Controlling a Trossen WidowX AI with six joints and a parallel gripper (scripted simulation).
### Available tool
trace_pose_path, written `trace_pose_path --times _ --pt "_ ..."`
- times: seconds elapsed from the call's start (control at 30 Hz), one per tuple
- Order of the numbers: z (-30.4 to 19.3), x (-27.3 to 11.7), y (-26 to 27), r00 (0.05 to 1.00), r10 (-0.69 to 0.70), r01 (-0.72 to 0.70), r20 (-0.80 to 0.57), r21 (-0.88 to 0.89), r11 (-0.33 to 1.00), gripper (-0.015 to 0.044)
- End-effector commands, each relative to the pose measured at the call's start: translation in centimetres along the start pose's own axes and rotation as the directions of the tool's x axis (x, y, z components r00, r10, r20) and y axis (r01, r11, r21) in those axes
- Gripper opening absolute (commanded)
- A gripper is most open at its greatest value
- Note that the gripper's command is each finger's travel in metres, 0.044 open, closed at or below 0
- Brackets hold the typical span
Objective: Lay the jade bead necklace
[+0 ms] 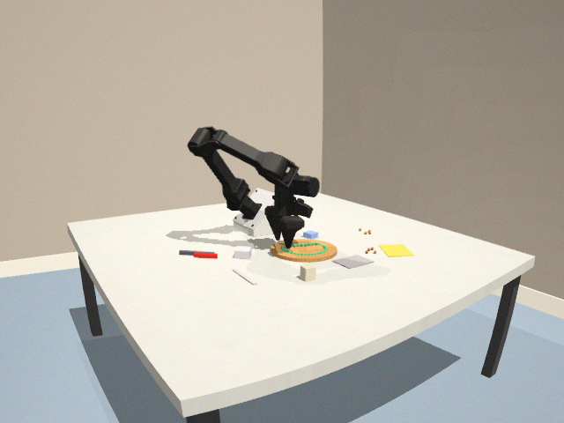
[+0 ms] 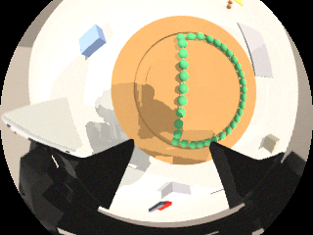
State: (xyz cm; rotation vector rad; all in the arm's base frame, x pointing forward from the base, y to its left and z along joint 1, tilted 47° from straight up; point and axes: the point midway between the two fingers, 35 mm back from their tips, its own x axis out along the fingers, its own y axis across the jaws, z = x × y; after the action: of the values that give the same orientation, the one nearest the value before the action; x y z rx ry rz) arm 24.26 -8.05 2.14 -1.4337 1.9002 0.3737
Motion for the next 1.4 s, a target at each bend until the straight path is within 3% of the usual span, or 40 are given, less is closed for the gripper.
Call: trace_pose_path --times 0.0,0.2,0.6,0.77,1.37 --pt "0.0 0.0 0.0 1.0 0.0 0.0 0.001 0.004 1.0 0.044" --pt "0.0 0.0 0.0 1.0 0.0 0.0 0.001 0.004 1.0 0.044" --pt "7.8 -2.6 -0.8 1.0 0.001 -0.001 0.015 -0.019 1.0 0.0125" --pt "10.7 -3.3 -0.5 1.0 0.0 0.001 0.009 -0.03 1.0 0.012" --pt "10.8 -1.9 -0.7 1.0 -0.005 0.006 0.016 -0.022 1.0 0.012"
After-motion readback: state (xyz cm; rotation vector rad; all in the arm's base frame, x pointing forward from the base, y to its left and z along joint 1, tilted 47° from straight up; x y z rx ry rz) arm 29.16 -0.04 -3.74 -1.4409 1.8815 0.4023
